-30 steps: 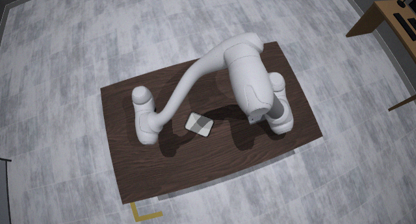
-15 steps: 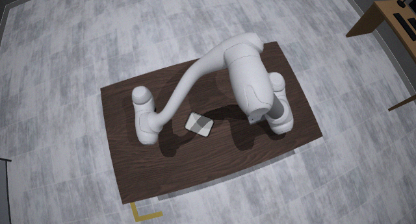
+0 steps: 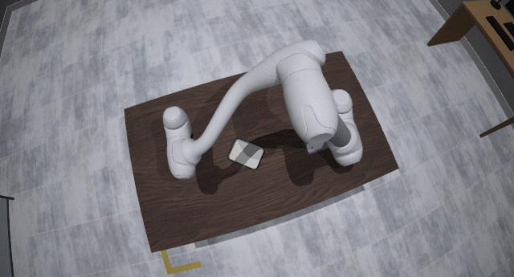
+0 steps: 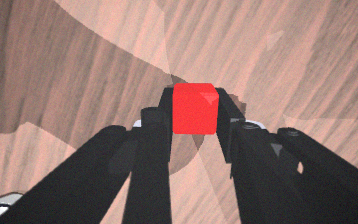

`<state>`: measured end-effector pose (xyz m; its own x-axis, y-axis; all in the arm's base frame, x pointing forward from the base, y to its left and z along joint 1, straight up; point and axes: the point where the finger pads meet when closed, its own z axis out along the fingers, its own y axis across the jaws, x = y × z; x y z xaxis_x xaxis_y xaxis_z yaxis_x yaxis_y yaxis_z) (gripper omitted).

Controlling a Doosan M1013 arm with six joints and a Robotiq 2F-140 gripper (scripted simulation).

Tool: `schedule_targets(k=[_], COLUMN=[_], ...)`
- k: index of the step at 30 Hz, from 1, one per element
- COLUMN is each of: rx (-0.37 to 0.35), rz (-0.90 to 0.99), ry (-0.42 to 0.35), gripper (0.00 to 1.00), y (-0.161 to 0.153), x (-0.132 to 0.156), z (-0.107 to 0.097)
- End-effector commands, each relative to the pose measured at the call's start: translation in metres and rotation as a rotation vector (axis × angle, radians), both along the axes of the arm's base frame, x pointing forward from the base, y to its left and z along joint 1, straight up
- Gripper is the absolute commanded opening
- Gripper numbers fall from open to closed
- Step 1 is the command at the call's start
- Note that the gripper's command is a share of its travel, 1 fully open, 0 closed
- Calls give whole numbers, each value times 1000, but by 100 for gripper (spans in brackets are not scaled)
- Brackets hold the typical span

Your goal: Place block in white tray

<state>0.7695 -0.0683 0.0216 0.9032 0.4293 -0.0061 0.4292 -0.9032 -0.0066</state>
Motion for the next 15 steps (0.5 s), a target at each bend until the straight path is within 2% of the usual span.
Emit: schedule_targets(k=[1,8,15], rx=[0,0,0], rz=[0,0,0], ry=[-2,-2,-2], gripper=[10,10,10], y=[0,0,0], x=[1,1,1], z=[1,8,25])
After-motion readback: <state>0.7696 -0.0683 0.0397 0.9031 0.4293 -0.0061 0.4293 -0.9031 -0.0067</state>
